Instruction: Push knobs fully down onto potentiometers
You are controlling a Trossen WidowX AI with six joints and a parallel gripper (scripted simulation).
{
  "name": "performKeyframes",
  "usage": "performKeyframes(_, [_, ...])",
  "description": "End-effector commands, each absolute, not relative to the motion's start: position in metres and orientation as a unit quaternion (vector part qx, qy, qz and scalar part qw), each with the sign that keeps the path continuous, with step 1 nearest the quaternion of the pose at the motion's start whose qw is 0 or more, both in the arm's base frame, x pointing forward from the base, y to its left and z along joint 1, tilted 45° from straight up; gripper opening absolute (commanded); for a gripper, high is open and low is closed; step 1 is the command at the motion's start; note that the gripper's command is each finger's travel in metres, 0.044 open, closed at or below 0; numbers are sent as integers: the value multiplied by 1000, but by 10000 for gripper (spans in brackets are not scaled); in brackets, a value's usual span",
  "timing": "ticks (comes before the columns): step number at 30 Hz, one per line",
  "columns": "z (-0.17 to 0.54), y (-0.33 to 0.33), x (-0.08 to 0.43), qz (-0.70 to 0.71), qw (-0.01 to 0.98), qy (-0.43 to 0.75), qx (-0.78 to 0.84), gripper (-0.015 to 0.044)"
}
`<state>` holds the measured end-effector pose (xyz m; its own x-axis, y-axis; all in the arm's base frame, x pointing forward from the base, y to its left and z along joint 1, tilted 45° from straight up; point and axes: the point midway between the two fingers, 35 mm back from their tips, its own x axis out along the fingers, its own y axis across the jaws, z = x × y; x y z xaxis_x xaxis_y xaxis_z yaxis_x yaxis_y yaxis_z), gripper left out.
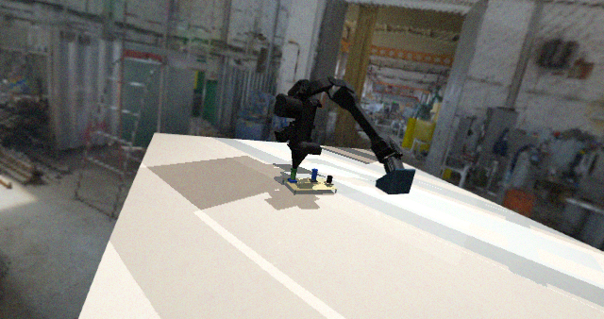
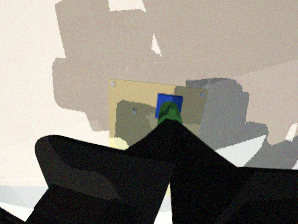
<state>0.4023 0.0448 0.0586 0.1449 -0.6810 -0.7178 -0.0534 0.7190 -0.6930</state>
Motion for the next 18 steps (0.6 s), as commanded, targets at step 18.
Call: performKeyframes(18, [50, 33, 406, -239, 686, 621, -293, 0])
